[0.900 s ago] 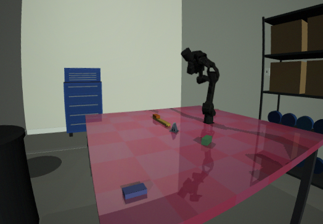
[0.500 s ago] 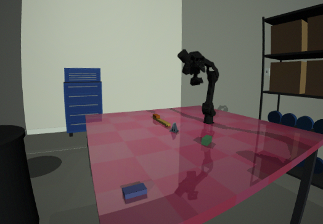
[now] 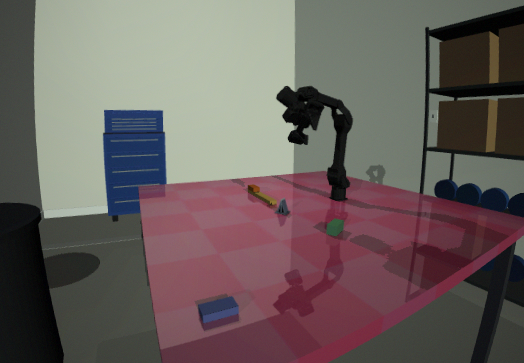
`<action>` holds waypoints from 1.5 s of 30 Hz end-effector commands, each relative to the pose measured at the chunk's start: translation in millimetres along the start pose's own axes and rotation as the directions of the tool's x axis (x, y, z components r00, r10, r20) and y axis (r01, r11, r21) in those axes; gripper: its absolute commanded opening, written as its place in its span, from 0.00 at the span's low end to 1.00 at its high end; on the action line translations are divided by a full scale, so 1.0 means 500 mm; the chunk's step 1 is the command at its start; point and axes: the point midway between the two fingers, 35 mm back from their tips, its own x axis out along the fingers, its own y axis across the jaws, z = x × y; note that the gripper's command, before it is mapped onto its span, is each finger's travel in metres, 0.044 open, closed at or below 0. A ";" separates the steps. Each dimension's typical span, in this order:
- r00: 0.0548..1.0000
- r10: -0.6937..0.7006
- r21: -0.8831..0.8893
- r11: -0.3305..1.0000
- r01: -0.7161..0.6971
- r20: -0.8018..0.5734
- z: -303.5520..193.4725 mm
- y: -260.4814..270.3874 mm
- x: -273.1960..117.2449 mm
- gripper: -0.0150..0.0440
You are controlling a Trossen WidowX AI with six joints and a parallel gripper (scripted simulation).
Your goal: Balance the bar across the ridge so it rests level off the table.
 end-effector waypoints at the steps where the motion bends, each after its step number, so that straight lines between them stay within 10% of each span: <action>1: 0.998 -0.058 -0.084 0.995 0.059 0.020 0.021 -0.036 -0.001 0.79; 45: 0.822 -0.569 -0.819 0.461 0.343 0.023 0.126 -0.419 -0.106 0.79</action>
